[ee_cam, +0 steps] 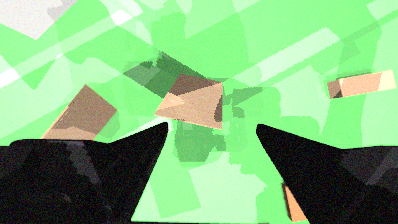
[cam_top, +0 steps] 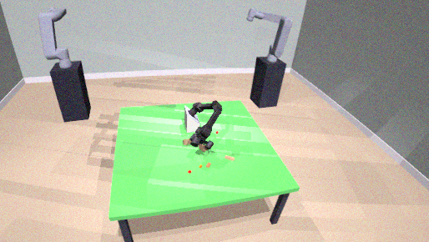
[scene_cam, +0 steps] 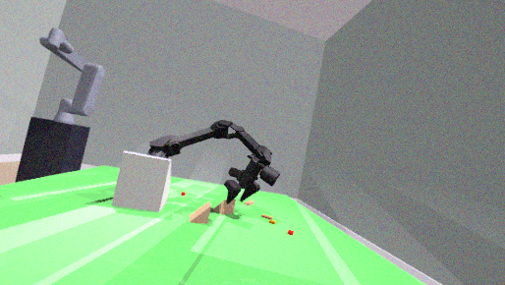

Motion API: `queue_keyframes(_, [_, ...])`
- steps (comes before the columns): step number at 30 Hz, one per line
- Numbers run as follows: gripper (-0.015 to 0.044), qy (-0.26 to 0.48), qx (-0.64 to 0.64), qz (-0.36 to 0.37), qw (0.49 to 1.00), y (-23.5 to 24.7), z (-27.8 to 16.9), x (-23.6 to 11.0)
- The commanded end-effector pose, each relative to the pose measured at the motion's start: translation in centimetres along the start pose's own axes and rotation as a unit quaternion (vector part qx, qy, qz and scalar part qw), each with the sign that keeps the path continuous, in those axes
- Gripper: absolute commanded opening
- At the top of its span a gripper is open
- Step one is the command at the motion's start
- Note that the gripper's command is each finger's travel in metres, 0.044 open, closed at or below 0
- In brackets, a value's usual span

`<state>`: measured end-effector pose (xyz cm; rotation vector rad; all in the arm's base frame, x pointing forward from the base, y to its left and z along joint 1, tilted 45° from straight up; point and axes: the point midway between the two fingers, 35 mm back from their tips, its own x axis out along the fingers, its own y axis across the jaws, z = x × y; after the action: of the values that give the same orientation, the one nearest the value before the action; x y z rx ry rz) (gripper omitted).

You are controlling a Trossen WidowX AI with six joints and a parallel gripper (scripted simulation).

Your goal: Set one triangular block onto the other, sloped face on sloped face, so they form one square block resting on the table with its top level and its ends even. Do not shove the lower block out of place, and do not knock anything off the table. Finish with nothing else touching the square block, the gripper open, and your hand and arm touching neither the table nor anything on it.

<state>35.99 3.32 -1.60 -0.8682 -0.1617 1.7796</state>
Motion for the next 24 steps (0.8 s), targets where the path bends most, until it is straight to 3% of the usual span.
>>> queue_keyframes(1, [0.0440, -0.003, 0.011, -0.005, 1.000, 0.2, 0.1, 0.5])
queue_keyframes(24, [0.0440, -0.021, 0.074, -0.030, 0.997, 1.7, 0.7, 4.0])
